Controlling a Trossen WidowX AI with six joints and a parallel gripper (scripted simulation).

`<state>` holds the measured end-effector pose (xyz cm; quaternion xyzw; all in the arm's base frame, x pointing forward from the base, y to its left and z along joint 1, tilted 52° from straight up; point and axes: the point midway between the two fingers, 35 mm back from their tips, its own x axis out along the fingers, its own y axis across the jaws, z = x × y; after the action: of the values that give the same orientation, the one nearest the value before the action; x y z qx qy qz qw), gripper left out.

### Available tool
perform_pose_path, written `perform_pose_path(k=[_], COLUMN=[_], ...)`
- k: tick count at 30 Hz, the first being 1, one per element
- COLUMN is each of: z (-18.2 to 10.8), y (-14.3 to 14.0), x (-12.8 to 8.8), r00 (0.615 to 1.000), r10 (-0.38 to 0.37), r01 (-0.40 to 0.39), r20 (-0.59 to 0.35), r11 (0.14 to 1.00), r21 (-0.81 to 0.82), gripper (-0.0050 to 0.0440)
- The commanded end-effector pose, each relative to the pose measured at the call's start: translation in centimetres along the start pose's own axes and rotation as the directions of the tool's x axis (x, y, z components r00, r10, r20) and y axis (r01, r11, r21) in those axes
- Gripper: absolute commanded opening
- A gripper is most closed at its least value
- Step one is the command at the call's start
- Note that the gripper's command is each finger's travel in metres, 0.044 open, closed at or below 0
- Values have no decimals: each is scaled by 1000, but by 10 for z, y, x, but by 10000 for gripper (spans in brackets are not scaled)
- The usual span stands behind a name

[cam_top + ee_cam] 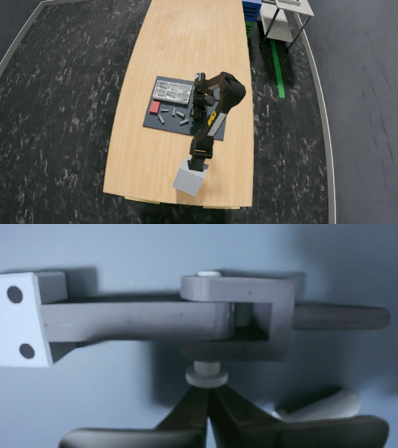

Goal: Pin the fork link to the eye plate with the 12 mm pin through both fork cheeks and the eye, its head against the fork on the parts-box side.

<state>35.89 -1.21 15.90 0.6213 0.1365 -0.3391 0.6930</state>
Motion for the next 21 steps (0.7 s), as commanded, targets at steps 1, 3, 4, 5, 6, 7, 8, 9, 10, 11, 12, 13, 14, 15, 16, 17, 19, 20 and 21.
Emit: perform_pose_path(k=[1, 3, 4, 5, 6, 7, 8, 9, 10, 11, 12, 13, 14, 15, 16, 17, 19, 20, 21], z=[4, 5, 5, 6, 6, 7, 7, 7, 8, 8, 8, 8, 9, 9, 9, 10, 10, 10, 10], y=[6, 6, 6, 6, 6, 6, 6, 6, 6, 6, 6, 6, 5, 5, 6, 6, 6, 6, 6], x=[-7, -7, -7, -7, -7, -7, -7, -7, -7, -6, -6, -6, -6, -6, -7, -7, -6, -6, -6], r00=[1000, 1000, 1000, 1000, 1000, 1000, 1000, 1000, 1000, 1000, 1000, 1000, 1000, 1000, 1000, 1000, 1000, 1000, 1000], r10=[26, 26, 26, 26, 26, 26, 26, 26, 26, 25, 25, 25, 22, 24, 25, 26, 25, 25, 25], r01=[-25, -26, -26, -26, -26, -26, -26, -26, -26, -25, -25, -25, -22, -24, -25, -25, -25, -25, -24], r20=[-2, -1, -1, 0, 0, 0, -1, -3, -3, -3, -3, -3, 0, -1, -1, -1, -1, -1, -1], r11=[1000, 1000, 1000, 1000, 1000, 1000, 1000, 1000, 1000, 1000, 1000, 1000, 1000, 1000, 1000, 1000, 1000, 1000, 1000], r21=[10, 10, 10, 9, 9, 9, 9, 9, 9, 9, 9, 9, 10, 9, 9, 10, 10, 10, 9], gripper=[-50, -50, -50, -50, -50, -50, -50, -50, -50, -50, -50, -50, -50, -50, -50, -50, -50, -50, -50])
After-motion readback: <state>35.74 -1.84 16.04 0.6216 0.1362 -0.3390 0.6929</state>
